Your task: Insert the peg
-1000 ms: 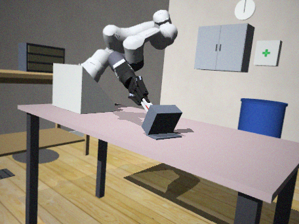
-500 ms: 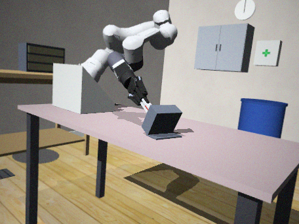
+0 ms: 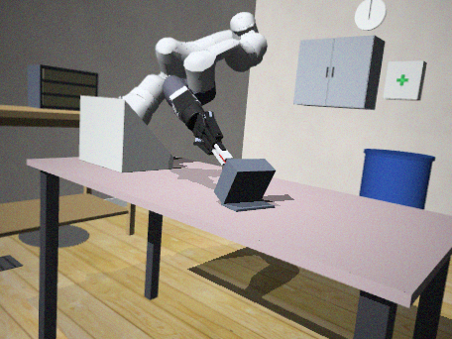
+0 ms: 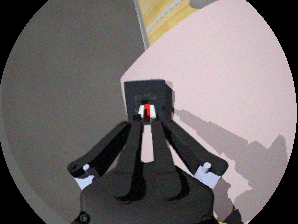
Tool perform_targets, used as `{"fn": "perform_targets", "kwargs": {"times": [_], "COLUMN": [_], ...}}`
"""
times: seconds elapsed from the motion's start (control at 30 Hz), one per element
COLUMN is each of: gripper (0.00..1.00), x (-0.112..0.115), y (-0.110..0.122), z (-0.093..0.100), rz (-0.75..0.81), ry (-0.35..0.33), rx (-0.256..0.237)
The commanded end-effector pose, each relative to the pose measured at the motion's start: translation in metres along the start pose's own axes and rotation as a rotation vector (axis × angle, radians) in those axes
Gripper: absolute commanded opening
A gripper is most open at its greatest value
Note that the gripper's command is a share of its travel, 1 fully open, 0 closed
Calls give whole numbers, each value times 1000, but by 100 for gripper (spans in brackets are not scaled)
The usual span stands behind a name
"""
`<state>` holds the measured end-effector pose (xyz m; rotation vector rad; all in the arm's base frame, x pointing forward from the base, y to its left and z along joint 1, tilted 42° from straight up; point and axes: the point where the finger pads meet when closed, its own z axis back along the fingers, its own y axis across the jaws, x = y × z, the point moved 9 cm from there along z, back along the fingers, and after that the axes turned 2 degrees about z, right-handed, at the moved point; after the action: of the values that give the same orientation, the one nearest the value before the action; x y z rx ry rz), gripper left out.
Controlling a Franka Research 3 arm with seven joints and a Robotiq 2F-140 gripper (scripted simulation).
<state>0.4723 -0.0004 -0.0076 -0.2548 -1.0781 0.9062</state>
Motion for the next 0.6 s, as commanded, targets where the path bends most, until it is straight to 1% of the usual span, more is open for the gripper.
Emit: {"fn": "perform_targets", "kwargs": {"times": [0.0, 0.57], "gripper": [0, 0], "x": [3, 3], "y": [2, 1], "z": [4, 9], "rz": [9, 9], "ry": [37, 37], "rx": [-70, -70]}}
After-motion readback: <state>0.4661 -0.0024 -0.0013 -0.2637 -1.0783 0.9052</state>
